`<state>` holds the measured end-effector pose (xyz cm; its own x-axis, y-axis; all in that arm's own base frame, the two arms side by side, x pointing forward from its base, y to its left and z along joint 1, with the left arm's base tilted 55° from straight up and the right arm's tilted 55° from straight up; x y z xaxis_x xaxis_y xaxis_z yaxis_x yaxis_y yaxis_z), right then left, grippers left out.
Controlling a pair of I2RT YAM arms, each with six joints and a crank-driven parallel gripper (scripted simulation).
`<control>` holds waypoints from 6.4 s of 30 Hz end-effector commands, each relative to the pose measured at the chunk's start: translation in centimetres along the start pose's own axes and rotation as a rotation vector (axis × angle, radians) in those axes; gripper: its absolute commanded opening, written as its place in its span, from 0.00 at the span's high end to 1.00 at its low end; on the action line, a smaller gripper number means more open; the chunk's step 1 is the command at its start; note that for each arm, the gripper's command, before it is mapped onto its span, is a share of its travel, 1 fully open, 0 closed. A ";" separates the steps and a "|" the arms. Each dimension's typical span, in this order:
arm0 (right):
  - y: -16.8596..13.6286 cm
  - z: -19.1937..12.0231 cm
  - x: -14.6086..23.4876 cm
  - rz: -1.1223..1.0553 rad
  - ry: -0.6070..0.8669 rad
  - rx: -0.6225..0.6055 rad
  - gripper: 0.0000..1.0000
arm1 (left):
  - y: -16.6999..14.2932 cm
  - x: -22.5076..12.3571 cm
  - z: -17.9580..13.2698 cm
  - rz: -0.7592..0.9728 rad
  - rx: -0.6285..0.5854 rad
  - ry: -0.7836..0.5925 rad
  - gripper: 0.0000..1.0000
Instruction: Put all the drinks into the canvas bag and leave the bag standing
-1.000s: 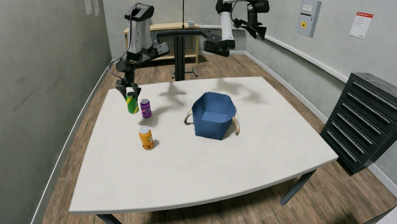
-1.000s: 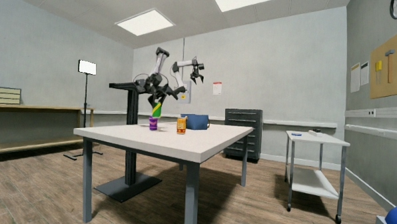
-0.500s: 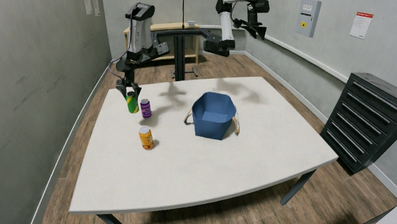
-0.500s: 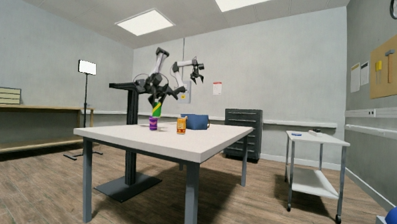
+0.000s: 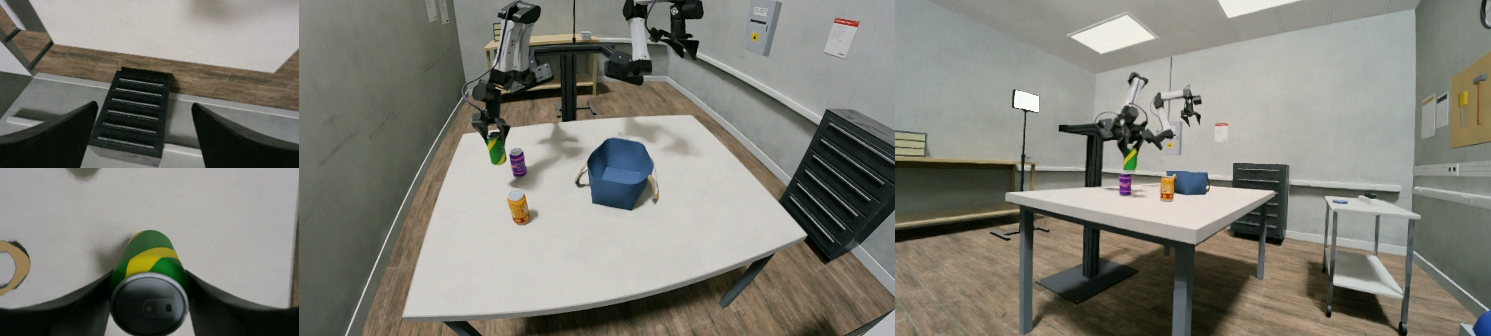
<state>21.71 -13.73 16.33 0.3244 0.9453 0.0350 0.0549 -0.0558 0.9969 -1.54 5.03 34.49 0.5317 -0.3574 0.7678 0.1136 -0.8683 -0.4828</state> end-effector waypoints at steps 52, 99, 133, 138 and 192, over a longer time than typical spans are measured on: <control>4.6 -2.6 0.5 -0.069 -0.002 -0.115 0.26 | 0.0 0.0 -1.7 -0.005 0.020 0.045 0.00; 5.4 -1.3 9.2 -0.003 -0.035 -0.120 0.26 | 0.0 0.0 -1.7 -0.005 0.020 0.045 0.00; 5.6 -1.4 10.0 0.000 -0.014 -0.121 0.26 | 0.0 0.0 -1.7 -0.005 0.020 0.045 0.00; 5.6 -1.5 10.1 0.000 -0.012 -0.121 0.26 | 0.0 0.0 -1.7 -0.005 0.020 0.045 0.00; 4.8 -1.4 19.5 0.099 0.000 -0.139 0.26 | 0.0 0.0 -1.7 -0.005 0.020 0.045 0.00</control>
<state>26.50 4.05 18.06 0.3406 0.9400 0.0213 0.0367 -0.0359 0.9987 -1.54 5.03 34.48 0.5317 -0.3574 0.7678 0.1136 -0.8683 -0.4828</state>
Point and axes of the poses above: on each arm, the point where the finger pads meet when closed, its own z axis out along the fingers, its own x axis across the jaws, y = z × x, the point moved 5 cm from there along -z, back along the fingers, and after that the axes turned 9 degrees about z, right-handed, at the moved point
